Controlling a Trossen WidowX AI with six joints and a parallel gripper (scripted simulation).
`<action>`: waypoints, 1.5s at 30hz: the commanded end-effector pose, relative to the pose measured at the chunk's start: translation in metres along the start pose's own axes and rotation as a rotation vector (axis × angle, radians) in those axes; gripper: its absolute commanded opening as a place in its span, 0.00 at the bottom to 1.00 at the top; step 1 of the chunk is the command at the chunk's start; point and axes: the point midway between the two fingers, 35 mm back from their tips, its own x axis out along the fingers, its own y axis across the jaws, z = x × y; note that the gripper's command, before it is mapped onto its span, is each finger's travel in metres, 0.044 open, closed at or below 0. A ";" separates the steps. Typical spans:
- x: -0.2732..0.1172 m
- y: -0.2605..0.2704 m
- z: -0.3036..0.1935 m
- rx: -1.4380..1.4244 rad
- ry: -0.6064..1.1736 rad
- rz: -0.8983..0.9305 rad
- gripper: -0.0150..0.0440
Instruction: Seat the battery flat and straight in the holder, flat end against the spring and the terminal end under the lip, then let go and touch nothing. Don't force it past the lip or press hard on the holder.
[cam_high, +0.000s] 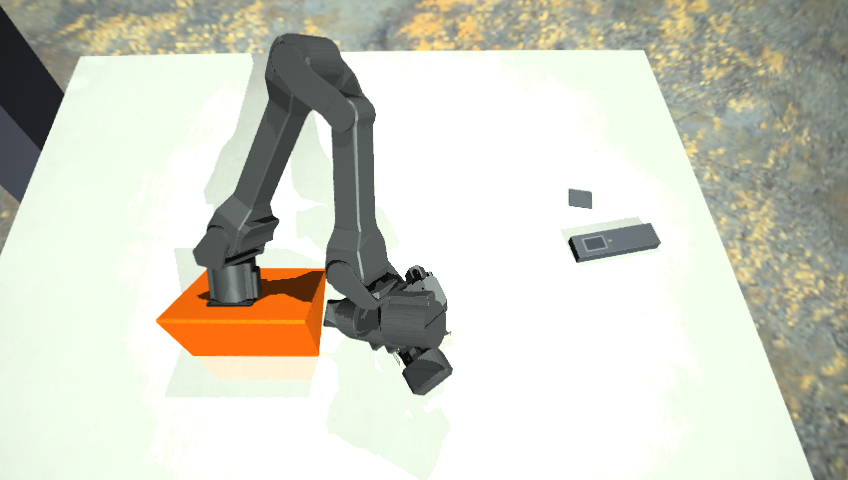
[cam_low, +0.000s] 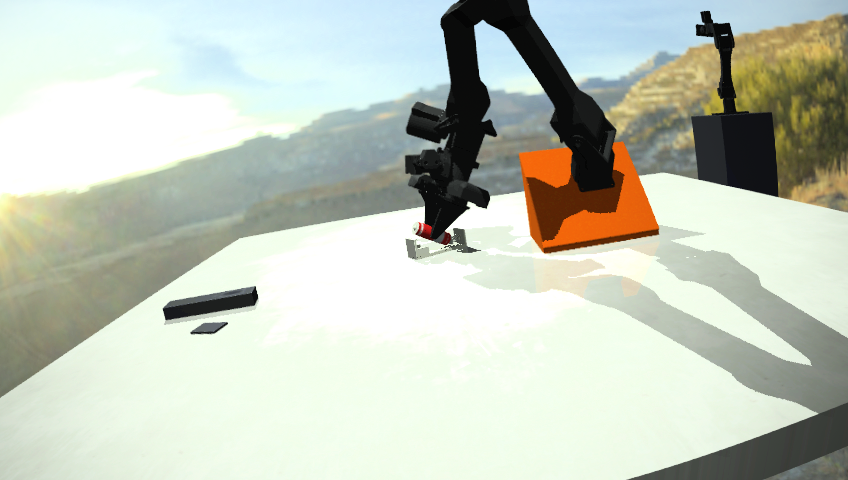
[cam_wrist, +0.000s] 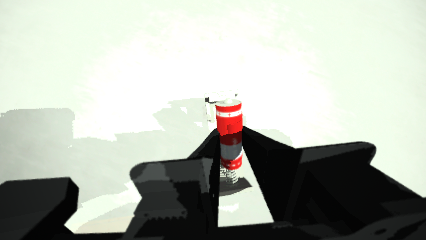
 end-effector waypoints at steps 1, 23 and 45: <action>-0.001 0.002 -0.007 0.007 0.001 0.000 0.38; -0.002 -0.001 -0.013 0.001 0.063 -0.019 0.38; 0.008 -0.004 -0.009 -0.010 0.242 -0.014 0.38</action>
